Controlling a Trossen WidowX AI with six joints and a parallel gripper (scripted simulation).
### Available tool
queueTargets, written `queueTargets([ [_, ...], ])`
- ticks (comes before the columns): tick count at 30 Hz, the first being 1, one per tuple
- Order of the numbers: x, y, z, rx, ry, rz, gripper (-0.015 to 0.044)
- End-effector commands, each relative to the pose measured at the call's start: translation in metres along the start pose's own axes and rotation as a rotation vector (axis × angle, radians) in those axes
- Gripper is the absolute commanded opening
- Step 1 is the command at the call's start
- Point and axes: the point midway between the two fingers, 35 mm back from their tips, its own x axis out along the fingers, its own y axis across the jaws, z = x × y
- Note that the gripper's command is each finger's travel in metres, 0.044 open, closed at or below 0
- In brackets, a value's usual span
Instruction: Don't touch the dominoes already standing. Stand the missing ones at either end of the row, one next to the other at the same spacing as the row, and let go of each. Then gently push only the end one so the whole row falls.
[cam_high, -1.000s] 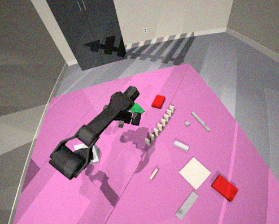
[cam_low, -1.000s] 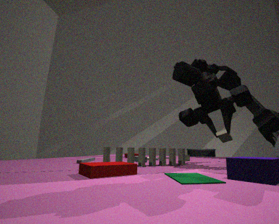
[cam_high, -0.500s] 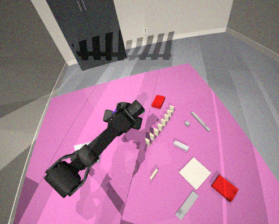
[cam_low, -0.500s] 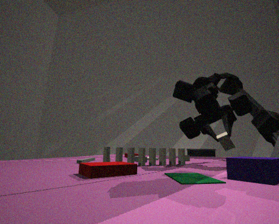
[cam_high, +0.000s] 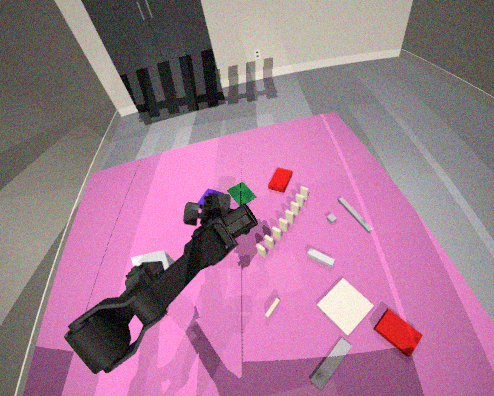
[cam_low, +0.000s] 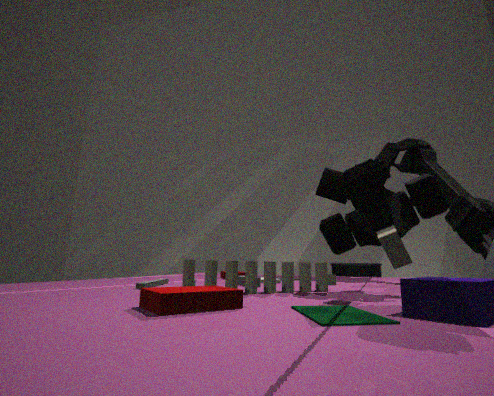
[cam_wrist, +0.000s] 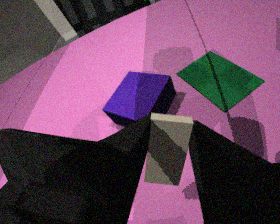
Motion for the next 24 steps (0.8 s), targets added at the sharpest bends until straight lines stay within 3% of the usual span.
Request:
queueTargets([
  [1, -0.004, 0.002, 0.0, -0.03, -0.088, -0.004, 0.0107],
  [24, -0.037, 0.006, -0.007, -0.267, -0.524, -0.19, 0.0107],
])
